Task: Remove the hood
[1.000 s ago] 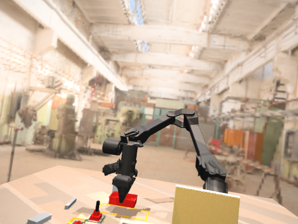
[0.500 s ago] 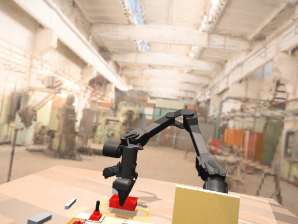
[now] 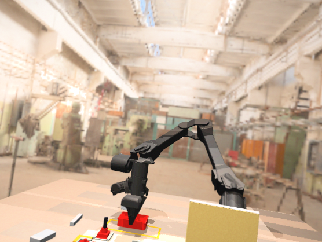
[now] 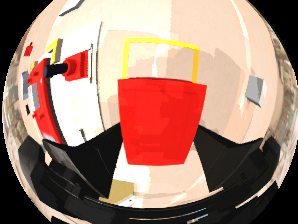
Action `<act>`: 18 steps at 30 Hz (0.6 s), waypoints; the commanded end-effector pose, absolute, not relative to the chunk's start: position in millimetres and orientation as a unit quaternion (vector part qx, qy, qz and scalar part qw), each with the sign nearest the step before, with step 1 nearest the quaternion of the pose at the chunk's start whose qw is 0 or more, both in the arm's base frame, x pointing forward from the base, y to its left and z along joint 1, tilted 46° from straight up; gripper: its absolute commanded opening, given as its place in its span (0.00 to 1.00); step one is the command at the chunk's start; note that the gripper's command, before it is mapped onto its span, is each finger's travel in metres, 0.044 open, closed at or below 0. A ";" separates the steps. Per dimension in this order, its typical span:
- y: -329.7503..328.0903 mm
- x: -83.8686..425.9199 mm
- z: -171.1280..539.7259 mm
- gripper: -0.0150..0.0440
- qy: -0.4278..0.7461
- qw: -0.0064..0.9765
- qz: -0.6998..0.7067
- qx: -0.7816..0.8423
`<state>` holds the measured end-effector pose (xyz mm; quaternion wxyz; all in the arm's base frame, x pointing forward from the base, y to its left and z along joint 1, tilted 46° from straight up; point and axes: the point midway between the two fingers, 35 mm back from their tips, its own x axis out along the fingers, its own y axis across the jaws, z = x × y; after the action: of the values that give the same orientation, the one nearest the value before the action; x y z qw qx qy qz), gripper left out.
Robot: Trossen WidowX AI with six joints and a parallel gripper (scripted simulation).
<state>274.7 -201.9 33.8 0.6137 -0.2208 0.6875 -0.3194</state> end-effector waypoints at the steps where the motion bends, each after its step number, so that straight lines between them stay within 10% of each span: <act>1: -202.8 273.0 31.7 0.25 0.690 0.611 -0.317 -0.223; 18: -208.7 271.6 26.0 0.25 0.690 0.611 -0.317 -0.224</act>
<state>273.2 -208.4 27.9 0.6131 -0.2216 0.6874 -0.3201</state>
